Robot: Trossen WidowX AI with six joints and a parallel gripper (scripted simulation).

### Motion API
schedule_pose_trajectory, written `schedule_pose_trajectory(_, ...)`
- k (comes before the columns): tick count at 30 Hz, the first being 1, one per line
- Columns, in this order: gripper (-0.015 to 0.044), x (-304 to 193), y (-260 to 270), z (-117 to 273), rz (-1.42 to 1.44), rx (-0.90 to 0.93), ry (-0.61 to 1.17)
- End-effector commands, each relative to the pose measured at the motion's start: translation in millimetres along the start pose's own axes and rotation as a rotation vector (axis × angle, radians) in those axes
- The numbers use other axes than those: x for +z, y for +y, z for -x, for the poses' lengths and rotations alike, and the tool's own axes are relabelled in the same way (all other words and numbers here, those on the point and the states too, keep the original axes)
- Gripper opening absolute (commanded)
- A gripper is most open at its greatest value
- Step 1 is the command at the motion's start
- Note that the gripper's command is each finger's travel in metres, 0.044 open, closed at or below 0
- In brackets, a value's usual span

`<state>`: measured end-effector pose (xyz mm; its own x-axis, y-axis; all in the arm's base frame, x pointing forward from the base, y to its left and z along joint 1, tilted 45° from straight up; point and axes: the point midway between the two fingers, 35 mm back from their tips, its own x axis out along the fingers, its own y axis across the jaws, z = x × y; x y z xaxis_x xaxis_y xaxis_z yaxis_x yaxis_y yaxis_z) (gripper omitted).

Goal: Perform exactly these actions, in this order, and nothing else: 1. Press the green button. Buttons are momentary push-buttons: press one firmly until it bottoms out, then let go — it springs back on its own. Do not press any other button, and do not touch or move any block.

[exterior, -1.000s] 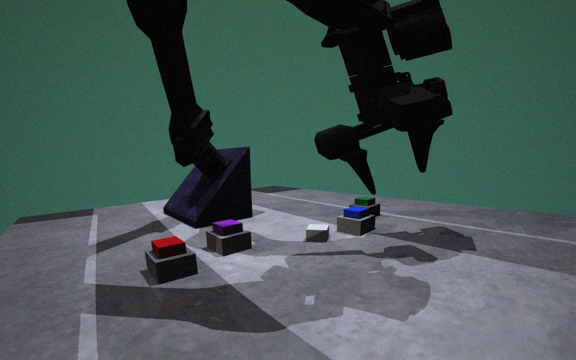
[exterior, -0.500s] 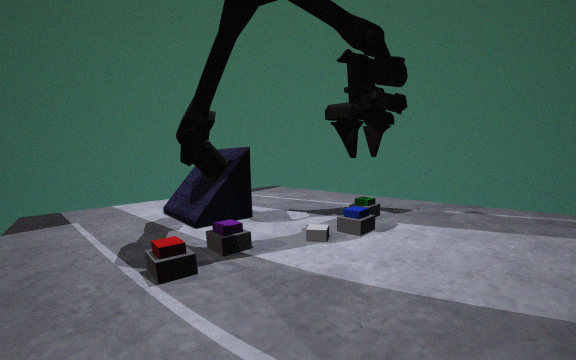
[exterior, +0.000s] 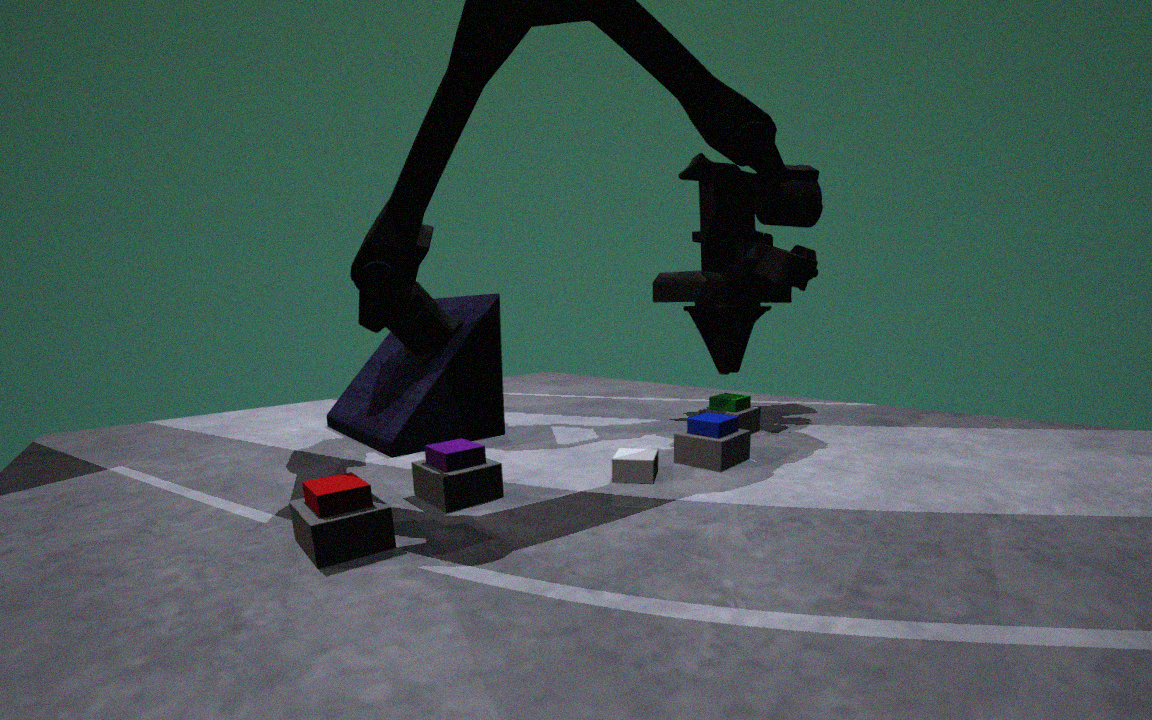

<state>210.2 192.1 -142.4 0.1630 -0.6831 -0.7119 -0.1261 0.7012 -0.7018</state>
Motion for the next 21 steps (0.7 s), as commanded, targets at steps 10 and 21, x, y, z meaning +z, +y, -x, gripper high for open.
schedule_pose_trajectory(10, 0.0020, 1, 0, -3, 0.002, 0.004, -0.010)
schedule_pose_trajectory(21, 0.0020, 2, 0, -21, 0.002, 0.003, -0.010)
